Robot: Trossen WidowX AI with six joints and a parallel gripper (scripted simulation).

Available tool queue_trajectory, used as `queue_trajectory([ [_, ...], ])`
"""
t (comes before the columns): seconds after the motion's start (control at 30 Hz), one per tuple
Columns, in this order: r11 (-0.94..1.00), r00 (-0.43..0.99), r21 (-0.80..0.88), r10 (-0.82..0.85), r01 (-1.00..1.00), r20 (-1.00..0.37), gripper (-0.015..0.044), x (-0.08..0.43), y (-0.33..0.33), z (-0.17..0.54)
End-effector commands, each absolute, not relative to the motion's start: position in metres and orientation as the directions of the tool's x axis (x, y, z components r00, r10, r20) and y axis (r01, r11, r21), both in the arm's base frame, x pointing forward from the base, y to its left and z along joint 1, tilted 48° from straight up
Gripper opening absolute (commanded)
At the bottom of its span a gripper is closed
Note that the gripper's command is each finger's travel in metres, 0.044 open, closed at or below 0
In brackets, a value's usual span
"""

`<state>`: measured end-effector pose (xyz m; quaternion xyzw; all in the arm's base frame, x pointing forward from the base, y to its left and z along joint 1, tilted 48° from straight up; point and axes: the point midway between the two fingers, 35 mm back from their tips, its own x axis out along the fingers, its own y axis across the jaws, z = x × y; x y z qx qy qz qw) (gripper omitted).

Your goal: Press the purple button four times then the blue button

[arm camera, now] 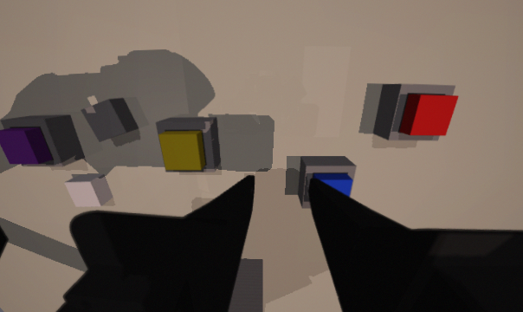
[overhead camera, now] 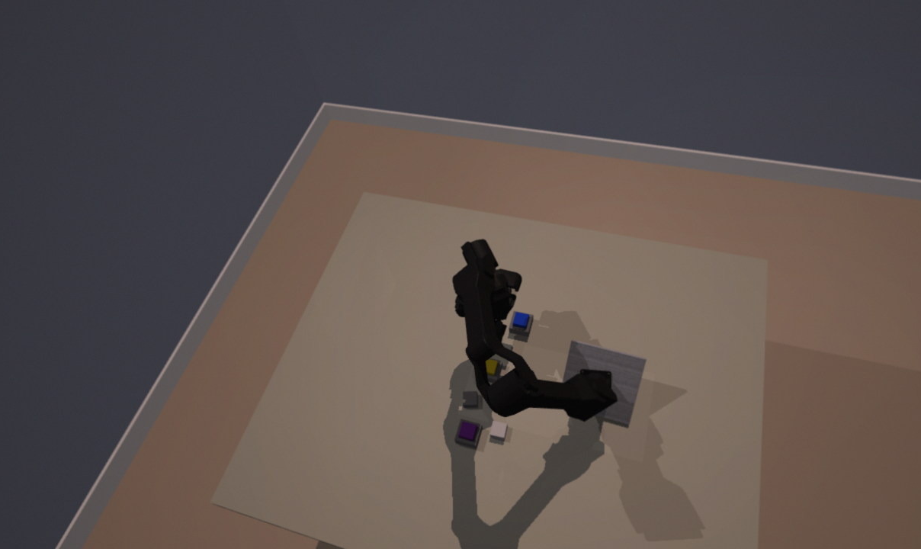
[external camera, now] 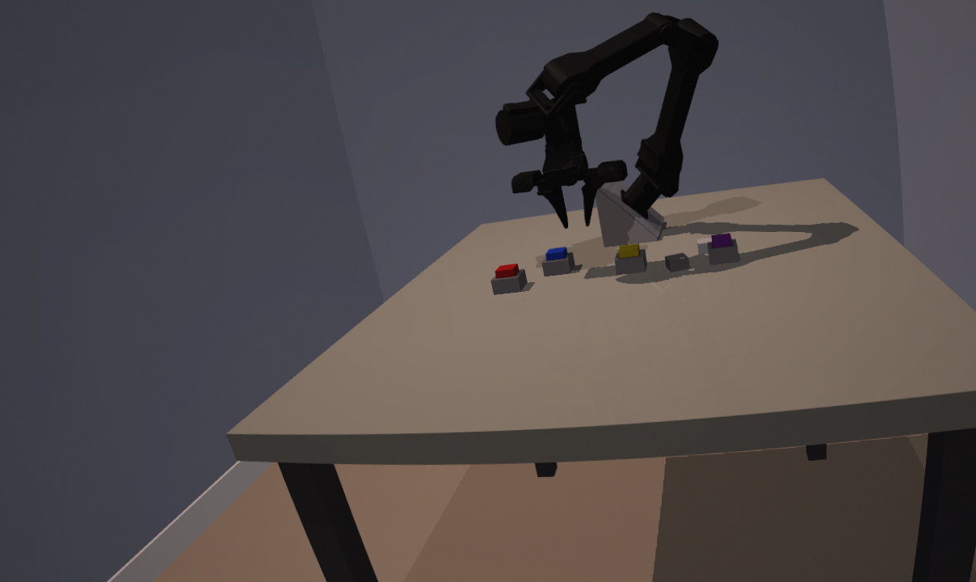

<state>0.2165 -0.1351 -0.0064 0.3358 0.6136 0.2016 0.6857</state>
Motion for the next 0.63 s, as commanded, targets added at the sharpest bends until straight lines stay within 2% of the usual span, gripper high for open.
queue_trajectory([
  [0.0, 0.706, 0.190, 0.695, 0.670, 0.135, -0.717, 0.0256, 0.247, -0.112, 0.052],
  [0.2, 0.681, 0.206, 0.718, 0.689, 0.145, -0.695, 0.0400, 0.262, -0.046, 0.147],
  [0.37, 0.644, 0.206, 0.752, 0.724, 0.143, -0.659, 0.0400, 0.244, 0.013, 0.215],
  [0.6, 0.638, 0.205, 0.756, 0.729, 0.143, -0.654, 0.0400, 0.240, 0.020, 0.222],
])
